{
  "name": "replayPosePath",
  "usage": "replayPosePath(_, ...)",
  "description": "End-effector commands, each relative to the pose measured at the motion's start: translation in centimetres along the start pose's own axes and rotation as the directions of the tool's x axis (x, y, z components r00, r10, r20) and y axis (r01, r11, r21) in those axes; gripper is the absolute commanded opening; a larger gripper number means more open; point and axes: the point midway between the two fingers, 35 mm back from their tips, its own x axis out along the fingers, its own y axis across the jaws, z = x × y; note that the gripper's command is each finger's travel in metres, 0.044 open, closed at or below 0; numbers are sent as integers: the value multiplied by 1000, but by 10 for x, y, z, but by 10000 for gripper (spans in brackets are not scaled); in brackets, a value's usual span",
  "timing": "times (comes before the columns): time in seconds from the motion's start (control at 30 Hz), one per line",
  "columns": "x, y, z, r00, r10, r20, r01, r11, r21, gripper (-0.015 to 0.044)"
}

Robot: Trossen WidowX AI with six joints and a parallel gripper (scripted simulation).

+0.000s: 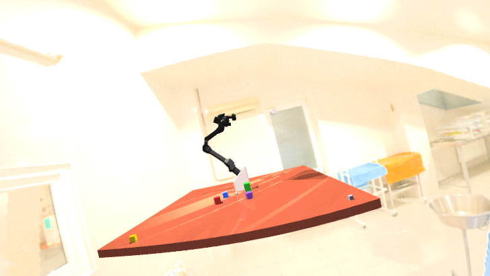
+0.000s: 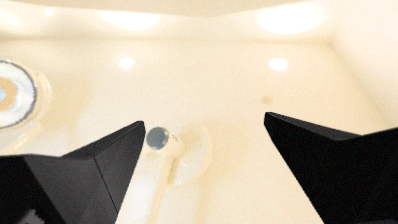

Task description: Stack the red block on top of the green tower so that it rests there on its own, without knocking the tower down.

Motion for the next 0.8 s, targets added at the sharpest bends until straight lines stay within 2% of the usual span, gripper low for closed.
replayPosePath(0.0,-12,37,-33,989,122,-88,-115,990,82,440)
replayPosePath(0.2,-48,95,-89,917,325,-231,-266,931,252,440)
replayPosePath(0.37,-91,135,-131,820,463,-337,-330,863,383,440)
replayPosePath(0.77,-211,206,-202,510,701,-498,-315,692,650,440)
